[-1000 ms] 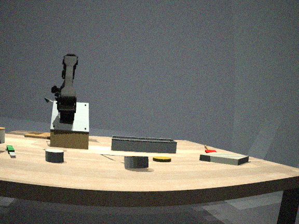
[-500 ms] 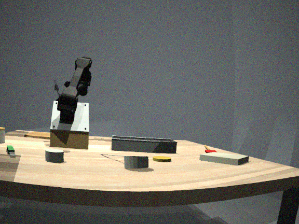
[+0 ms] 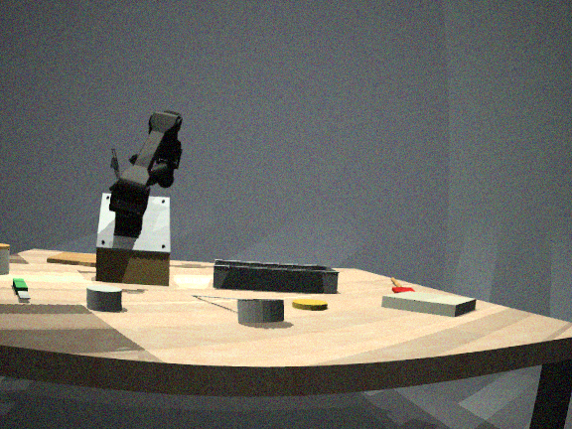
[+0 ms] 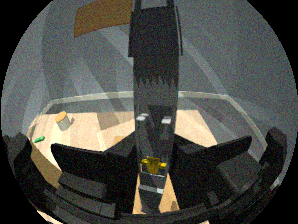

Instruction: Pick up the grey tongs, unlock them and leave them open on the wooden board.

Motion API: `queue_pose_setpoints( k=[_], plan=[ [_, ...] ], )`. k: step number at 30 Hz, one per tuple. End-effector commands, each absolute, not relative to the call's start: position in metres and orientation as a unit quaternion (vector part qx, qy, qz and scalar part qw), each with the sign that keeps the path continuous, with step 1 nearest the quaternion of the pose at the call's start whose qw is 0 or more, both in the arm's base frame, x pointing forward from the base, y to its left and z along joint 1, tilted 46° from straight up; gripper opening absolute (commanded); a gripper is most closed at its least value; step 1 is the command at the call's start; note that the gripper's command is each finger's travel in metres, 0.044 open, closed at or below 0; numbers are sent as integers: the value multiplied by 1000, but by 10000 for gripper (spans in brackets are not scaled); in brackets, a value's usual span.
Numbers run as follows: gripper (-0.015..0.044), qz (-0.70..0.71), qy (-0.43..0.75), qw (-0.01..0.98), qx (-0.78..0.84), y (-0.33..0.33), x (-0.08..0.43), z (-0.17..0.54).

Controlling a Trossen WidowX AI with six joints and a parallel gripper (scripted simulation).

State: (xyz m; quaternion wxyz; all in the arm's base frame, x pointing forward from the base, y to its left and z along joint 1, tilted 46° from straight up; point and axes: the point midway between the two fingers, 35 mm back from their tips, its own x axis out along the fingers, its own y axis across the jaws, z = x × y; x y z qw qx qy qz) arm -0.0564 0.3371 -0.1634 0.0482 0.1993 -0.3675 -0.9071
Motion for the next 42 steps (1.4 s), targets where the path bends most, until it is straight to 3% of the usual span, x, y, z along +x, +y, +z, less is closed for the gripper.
queue_pose_setpoints(
  k=[1, 26, 42],
  plan=[
    [-150, -908, -368, 46, 194, 337, -57, -163],
    [-150, -906, -369, 52, 201, 336, -59, -164],
    [-150, -799, -361, 194, 440, 303, -85, -190]
  ],
)
